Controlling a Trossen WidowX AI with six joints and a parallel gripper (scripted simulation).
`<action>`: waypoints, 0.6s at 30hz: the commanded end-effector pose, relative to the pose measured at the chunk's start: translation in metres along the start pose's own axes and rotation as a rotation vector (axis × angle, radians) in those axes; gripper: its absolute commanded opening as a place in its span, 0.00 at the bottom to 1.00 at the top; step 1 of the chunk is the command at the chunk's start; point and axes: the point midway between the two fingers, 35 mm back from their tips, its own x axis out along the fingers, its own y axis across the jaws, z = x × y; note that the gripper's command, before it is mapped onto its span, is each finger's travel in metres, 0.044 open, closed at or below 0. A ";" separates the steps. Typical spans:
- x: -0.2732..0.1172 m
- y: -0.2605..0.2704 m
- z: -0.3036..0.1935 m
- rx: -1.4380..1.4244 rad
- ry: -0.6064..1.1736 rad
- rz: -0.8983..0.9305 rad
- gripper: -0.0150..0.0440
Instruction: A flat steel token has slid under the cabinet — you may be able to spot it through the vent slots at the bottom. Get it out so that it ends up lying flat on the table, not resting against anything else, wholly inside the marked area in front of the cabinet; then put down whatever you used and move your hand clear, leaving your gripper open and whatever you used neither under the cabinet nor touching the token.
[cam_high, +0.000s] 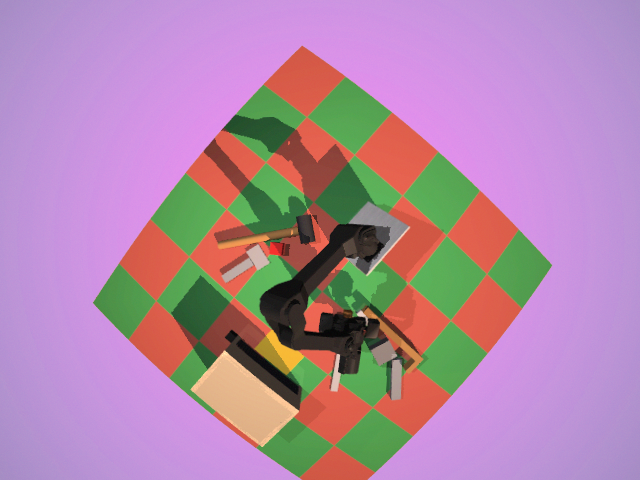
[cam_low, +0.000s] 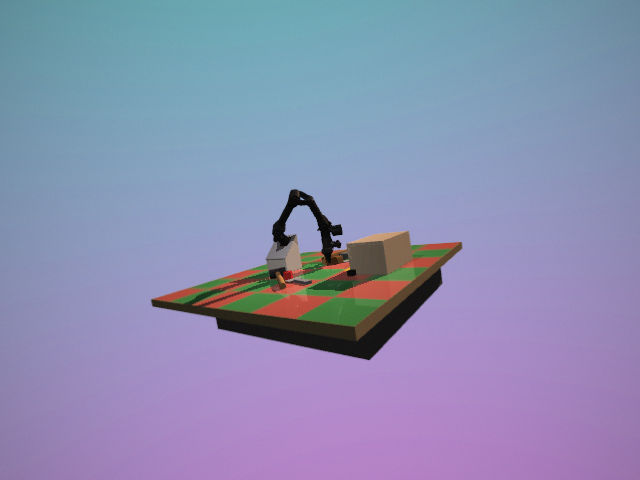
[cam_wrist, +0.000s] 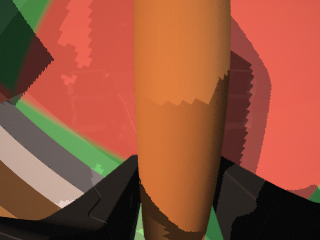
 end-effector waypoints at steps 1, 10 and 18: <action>-0.002 0.006 0.006 -0.001 -0.010 0.006 0.25; -0.002 0.007 0.006 0.037 -0.009 0.006 0.25; -0.002 0.007 0.006 0.100 -0.009 0.006 0.25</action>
